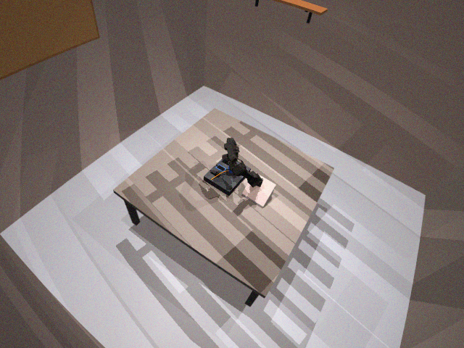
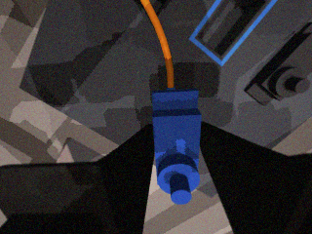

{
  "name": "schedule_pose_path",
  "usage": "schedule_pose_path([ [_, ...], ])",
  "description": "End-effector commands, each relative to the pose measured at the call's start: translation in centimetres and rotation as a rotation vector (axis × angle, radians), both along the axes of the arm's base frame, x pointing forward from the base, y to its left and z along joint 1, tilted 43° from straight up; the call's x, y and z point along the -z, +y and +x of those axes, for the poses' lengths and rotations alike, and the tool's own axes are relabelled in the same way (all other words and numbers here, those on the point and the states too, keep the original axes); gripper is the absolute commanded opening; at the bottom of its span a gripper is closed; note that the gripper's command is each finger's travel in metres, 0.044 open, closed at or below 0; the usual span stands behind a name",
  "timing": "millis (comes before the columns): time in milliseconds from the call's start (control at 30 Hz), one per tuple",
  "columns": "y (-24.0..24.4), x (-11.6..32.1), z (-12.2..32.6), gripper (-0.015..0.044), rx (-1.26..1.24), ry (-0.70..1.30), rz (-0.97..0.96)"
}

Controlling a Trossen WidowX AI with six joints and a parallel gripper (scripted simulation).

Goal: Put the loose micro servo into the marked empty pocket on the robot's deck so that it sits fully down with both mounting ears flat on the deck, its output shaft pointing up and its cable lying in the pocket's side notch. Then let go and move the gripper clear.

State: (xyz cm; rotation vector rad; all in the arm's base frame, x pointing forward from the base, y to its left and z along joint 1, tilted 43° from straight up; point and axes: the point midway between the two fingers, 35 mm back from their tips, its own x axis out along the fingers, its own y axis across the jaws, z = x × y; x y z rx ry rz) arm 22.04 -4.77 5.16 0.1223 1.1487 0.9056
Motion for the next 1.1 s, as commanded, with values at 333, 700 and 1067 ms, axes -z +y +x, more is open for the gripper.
schedule_pose_path([
  [333,-0.2,0.1,0.0,0.0,0.358,0.329,0.047],
  [700,-0.2,0.1,0.0,0.0,0.495,0.454,0.067],
  [1067,-0.6,0.0,2.9,0.0,0.495,0.452,0.067],
])
